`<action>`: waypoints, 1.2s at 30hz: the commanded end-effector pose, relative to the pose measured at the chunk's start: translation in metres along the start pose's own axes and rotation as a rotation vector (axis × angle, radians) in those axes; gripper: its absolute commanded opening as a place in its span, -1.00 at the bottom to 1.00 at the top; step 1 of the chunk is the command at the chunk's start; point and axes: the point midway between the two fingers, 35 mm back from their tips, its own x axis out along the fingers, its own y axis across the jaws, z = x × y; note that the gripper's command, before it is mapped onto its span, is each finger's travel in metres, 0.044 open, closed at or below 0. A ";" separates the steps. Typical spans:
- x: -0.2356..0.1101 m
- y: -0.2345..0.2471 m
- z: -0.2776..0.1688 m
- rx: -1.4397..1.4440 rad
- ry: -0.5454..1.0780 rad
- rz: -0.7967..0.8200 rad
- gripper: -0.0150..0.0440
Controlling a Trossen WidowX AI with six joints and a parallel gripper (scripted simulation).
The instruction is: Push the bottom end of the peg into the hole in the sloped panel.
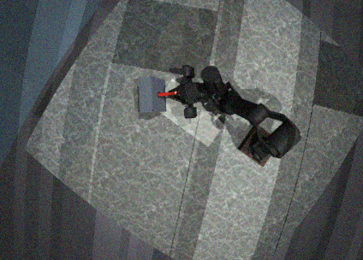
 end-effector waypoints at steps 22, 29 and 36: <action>0.017 -0.001 0.000 0.004 -0.001 -0.004 -0.49; 0.022 -0.001 0.000 0.004 -0.001 -0.004 -0.49; 0.023 -0.001 0.000 0.004 -0.001 -0.004 -0.49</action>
